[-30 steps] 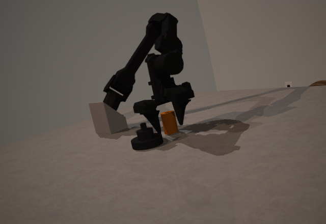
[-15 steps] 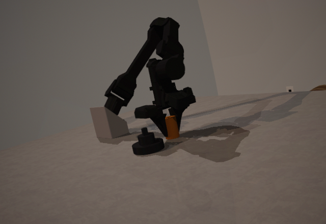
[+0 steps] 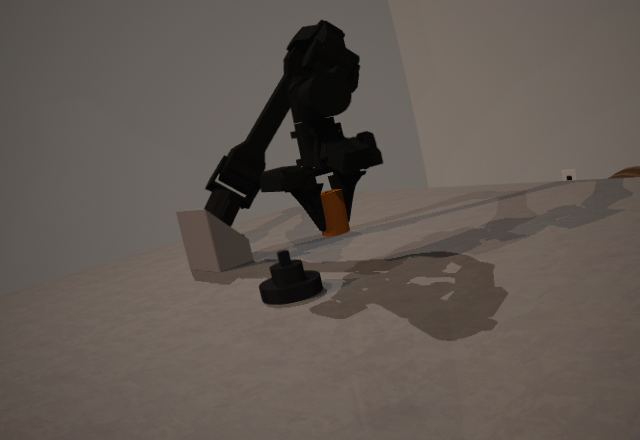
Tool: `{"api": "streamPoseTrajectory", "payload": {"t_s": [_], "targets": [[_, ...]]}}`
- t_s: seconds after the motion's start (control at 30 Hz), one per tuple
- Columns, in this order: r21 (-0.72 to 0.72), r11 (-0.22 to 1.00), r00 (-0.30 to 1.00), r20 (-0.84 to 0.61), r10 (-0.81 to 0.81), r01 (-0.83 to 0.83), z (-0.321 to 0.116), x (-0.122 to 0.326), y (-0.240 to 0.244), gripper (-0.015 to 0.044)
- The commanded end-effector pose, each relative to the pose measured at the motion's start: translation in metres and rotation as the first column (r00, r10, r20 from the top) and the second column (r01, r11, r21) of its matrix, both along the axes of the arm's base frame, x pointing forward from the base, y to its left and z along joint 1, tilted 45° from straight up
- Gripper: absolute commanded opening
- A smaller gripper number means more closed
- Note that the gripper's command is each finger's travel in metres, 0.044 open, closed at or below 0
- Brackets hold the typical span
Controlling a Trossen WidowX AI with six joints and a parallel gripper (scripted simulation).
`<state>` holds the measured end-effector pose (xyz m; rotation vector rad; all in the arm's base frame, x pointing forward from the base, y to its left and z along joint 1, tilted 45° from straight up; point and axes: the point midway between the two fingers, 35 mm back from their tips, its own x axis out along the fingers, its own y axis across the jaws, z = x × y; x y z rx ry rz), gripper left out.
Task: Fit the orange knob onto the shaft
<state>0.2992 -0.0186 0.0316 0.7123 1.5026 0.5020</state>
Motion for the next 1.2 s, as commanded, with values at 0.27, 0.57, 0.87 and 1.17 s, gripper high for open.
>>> {"api": "streamPoseTrajectory", "payload": {"t_s": [0.27,0.57,0.87,1.17], "targets": [[-0.006,1.0,1.0,0.017,-0.001,0.001,0.065,-0.006,-0.047,0.0],[-0.005,1.0,1.0,0.018,-0.001,0.001,0.064,-0.006,-0.051,0.0],[-0.007,1.0,1.0,0.018,-0.001,0.001,0.037,-0.001,-0.064,0.0],[-0.009,1.0,1.0,0.019,-0.001,0.001,0.01,0.002,-0.075,0.0]]}}
